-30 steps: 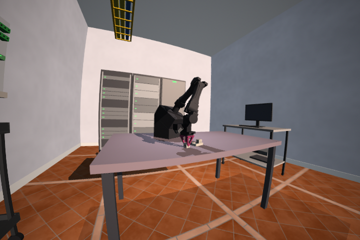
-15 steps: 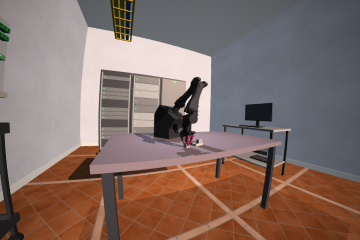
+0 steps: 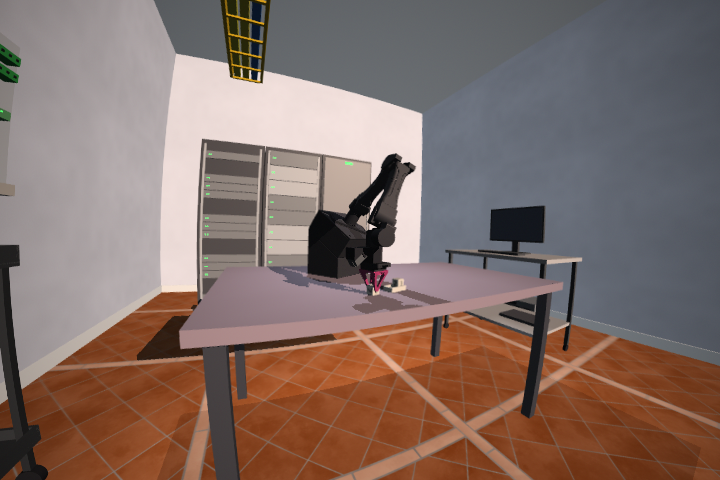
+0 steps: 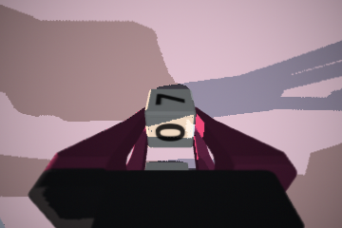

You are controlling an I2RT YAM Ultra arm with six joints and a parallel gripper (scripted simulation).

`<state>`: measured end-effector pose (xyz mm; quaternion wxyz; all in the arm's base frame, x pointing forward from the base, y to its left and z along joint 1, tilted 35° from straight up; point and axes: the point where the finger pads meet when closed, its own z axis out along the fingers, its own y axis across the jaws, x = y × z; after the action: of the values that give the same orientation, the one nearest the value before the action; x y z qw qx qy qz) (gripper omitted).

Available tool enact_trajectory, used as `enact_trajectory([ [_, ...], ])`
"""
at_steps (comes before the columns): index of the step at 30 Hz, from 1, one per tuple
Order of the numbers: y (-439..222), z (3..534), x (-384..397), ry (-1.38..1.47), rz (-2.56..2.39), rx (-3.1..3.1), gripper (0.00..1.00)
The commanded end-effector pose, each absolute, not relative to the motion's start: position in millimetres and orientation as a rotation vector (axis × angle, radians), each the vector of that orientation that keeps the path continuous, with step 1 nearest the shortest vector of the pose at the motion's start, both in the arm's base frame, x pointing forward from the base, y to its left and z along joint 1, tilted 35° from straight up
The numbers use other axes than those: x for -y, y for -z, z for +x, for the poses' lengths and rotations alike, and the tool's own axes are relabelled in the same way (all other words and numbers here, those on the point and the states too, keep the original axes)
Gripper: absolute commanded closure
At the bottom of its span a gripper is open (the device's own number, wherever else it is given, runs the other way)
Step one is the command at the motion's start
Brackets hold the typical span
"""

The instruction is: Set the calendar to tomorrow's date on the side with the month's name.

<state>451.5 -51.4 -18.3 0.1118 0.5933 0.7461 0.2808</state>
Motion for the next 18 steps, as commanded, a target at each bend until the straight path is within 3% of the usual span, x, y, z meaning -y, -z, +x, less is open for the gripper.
enact_trajectory([
  [1, 1.8, 437.8, 61.5, -0.816, 1.757, -2.180, 0.73],
  [18, -74.7, 406.7, 86.7, -0.825, 1.725, -2.160, 0.73],
])
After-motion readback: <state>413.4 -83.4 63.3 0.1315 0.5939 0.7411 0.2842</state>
